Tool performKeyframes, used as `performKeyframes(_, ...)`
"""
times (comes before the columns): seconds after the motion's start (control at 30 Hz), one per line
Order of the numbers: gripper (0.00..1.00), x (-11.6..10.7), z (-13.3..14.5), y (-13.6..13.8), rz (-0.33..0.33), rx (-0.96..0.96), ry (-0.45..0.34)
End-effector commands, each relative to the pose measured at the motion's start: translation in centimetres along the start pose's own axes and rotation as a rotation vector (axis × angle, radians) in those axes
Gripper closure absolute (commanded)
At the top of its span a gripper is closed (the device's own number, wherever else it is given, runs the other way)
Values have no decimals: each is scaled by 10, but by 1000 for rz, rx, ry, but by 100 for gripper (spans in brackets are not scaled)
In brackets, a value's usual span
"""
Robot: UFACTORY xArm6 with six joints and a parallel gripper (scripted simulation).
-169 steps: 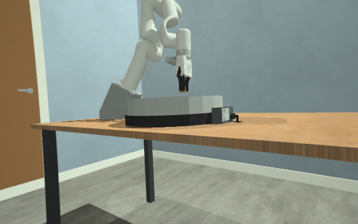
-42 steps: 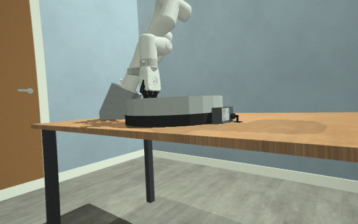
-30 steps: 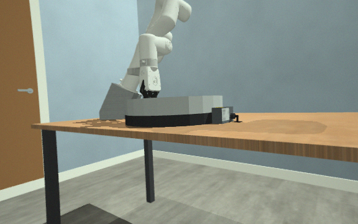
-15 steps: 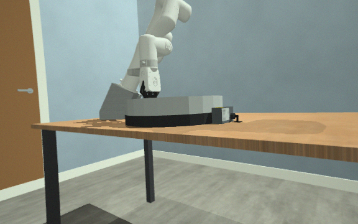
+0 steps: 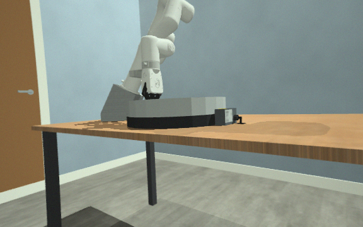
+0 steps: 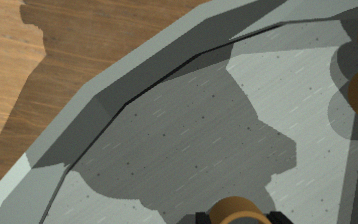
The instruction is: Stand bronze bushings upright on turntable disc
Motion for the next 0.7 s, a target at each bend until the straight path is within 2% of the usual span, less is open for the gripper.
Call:
performKeyframes(0.0,100,-1,1,-1,-2,0,-1)
performKeyframes(0.17,100,-1,1,-1,-2,0,-1)
performKeyframes(0.2,58,-1,1,-1,-2,0,-1)
performKeyframes(0.67,58,-1,1,-1,-2,0,-1)
Point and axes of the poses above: the point where the finger pads meet when closed, its own x axis out along the fingers, its own y axis across the jaws, z = x × y, the point moved 6 cm from there along -x, back along the fingers, and after that the axes turned 15 degrees about -x, right-handed, at the moved point
